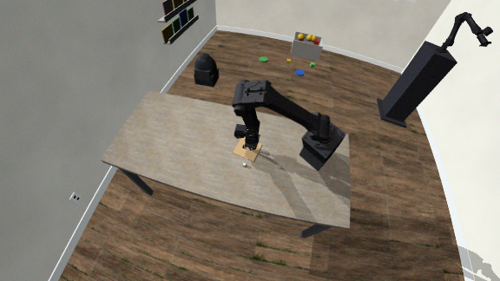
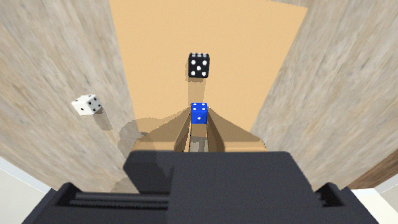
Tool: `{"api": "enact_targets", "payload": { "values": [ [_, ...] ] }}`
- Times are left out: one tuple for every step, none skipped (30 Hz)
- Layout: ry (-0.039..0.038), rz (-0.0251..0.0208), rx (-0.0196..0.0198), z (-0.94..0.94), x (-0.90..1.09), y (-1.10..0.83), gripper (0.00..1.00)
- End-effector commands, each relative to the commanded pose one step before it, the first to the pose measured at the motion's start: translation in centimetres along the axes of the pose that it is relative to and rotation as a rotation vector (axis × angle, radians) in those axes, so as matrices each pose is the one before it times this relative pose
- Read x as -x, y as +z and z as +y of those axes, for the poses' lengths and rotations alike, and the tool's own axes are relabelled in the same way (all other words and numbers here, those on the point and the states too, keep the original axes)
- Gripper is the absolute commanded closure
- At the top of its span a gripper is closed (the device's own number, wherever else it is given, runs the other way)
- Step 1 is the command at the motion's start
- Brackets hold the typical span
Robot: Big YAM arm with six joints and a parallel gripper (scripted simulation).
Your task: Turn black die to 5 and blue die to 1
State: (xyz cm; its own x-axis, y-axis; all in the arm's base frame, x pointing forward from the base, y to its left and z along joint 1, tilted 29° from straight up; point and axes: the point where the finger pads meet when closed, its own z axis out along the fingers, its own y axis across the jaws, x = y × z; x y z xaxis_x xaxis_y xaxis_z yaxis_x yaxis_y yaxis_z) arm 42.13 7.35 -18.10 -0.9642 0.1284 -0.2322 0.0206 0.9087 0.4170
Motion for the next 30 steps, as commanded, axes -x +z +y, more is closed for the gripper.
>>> {"api": "enact_targets", "payload": {
  "values": [
    [-0.00499,-0.01954,0.00108,0.410,0.871,-0.601,0.88],
    [-0.00003,0.00000,0.00000,0.000,0.000,0.000,0.88],
    [-0.00015,0.00002,0.00000,0.000,0.001,0.000,0.88],
    [-0.00036,0.00003,-0.00001,0.000,0.004,0.000,0.88],
    [-0.00062,0.00005,-0.00001,0.000,0.006,-0.001,0.88],
    [-0.00089,0.00008,-0.00002,0.001,0.009,-0.001,0.88],
    [-0.00113,0.00010,-0.00002,0.001,0.011,-0.001,0.88],
    [-0.00134,0.00012,-0.00003,0.001,0.013,-0.001,0.88],
    [-0.00149,0.00013,-0.00003,0.001,0.015,-0.002,0.88],
    [-0.00156,0.00014,-0.00003,0.001,0.016,-0.002,0.88],
    [-0.00157,0.00014,-0.00003,0.001,0.016,-0.002,0.88],
    [-0.00149,0.00013,-0.00003,0.001,0.015,-0.002,0.88],
    [-0.00134,0.00012,-0.00003,0.001,0.013,-0.001,0.88],
    [-0.00101,0.00010,-0.00002,0.001,0.011,-0.001,0.88],
    [-0.00010,0.00008,-0.00002,0.001,0.009,-0.001,0.88],
    [0.00000,0.00000,0.00000,0.000,0.000,0.000,0.88],
    [0.00000,0.00000,0.00000,0.000,0.000,0.000,0.88],
    [0.00154,0.00005,-0.00001,0.000,0.006,-0.001,0.88],
    [-0.00029,0.00003,-0.00001,0.000,0.004,0.000,0.88],
    [-0.00015,0.00001,0.00000,0.000,0.001,0.000,0.88],
    [-0.00002,0.00000,0.00000,0.000,0.000,0.000,0.88],
    [0.00000,0.00000,0.00000,0.000,0.000,0.000,0.88],
    [0.00000,0.00000,0.00000,0.000,0.000,0.000,0.88],
    [0.00000,0.00000,0.00000,0.000,0.000,0.000,0.88],
    [0.00000,0.00000,0.00000,0.000,0.000,0.000,0.88],
    [0.00000,0.00000,0.00000,0.000,0.000,0.000,0.88],
    [0.00000,0.00000,0.00000,0.000,0.000,0.000,0.88],
    [0.00000,0.00000,0.00000,0.000,0.000,0.000,0.88],
    [0.00000,0.00000,0.00000,0.000,0.000,0.000,0.88],
    [0.00000,0.00000,0.00000,0.000,0.000,0.000,0.88]
  ]
}}
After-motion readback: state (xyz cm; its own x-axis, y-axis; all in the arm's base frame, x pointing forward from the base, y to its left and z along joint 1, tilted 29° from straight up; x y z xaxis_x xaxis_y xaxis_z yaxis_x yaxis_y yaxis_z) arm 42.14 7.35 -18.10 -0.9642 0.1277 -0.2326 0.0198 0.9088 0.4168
